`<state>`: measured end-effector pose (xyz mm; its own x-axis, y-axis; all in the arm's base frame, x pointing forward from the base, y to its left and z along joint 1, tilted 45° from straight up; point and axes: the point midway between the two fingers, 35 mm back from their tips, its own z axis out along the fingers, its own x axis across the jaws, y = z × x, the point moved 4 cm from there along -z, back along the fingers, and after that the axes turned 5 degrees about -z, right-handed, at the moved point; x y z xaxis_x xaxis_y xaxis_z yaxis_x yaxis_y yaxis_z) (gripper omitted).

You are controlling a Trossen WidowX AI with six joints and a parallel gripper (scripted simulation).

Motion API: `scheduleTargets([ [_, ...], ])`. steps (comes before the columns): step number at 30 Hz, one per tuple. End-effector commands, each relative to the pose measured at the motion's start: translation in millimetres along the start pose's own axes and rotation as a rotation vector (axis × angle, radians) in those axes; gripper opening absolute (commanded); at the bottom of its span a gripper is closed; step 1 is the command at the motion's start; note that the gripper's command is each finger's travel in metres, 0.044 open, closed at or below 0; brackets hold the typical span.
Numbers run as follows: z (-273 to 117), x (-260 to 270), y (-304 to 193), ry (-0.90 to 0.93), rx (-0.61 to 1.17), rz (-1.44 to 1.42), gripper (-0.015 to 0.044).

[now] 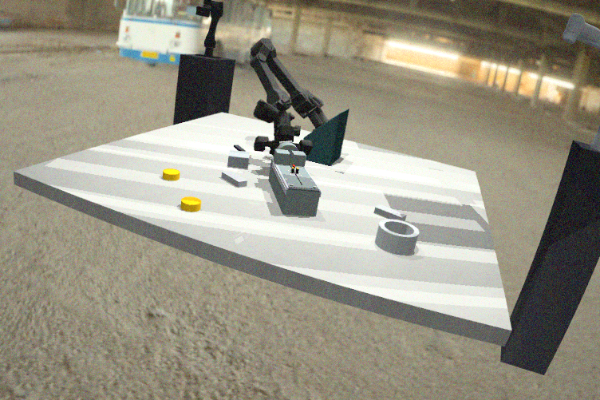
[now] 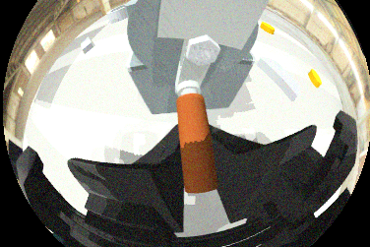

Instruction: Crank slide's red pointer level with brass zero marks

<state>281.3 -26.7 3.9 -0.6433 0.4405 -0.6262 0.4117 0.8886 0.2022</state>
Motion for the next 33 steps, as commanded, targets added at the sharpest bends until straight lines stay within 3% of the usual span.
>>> scheduleTargets([
  [1,1.1,-8.4,-1.4,-0.019,0.011,0.005,0.0],
  [33,0.0,-14.2,-0.9,-0.02,0.011,0.005,0.0],
])
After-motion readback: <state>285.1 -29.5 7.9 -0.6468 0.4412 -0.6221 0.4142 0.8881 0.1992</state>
